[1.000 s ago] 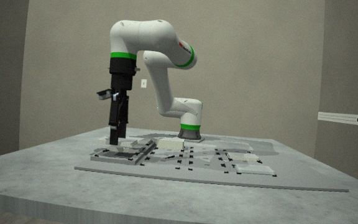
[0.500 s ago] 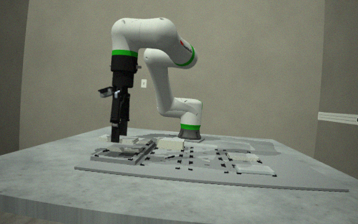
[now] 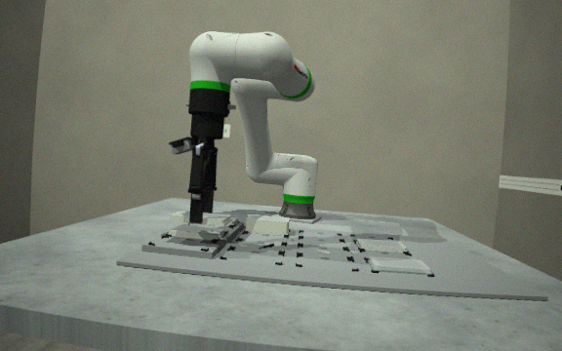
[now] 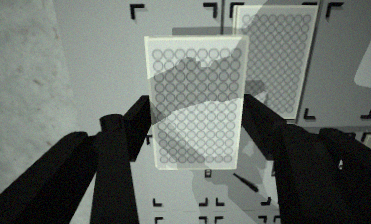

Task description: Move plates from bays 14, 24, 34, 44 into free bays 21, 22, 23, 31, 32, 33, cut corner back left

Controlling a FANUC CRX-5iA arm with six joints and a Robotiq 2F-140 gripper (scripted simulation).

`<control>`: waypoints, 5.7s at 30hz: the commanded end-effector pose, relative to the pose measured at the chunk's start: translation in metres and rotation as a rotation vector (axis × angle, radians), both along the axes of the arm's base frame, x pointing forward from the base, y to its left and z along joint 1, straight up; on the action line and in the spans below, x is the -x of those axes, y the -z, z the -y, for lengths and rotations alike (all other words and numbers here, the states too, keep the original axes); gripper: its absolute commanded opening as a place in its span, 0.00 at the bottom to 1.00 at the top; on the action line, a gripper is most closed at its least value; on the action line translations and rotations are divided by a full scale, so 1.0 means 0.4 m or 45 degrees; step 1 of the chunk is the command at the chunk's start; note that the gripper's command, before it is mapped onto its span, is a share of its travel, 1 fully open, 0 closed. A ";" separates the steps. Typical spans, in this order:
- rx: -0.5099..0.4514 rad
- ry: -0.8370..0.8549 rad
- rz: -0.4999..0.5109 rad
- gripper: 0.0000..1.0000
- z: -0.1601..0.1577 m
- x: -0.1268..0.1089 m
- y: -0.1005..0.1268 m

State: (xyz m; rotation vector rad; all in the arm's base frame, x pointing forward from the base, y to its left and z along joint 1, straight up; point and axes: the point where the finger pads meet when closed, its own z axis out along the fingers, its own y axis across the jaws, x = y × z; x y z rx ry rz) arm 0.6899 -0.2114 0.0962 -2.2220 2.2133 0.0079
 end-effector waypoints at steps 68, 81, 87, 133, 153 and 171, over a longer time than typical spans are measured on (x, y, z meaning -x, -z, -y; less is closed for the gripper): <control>0.001 0.000 0.004 0.10 -0.347 0.228 -0.005; 0.001 0.000 0.004 0.10 -0.409 0.268 -0.005; 0.001 0.000 0.004 0.10 -0.442 0.290 -0.005; 0.001 0.000 0.004 0.10 -0.665 0.437 -0.006; 0.001 0.000 0.003 0.10 -0.739 0.485 -0.006; 0.001 0.000 0.003 0.10 -0.738 0.484 0.037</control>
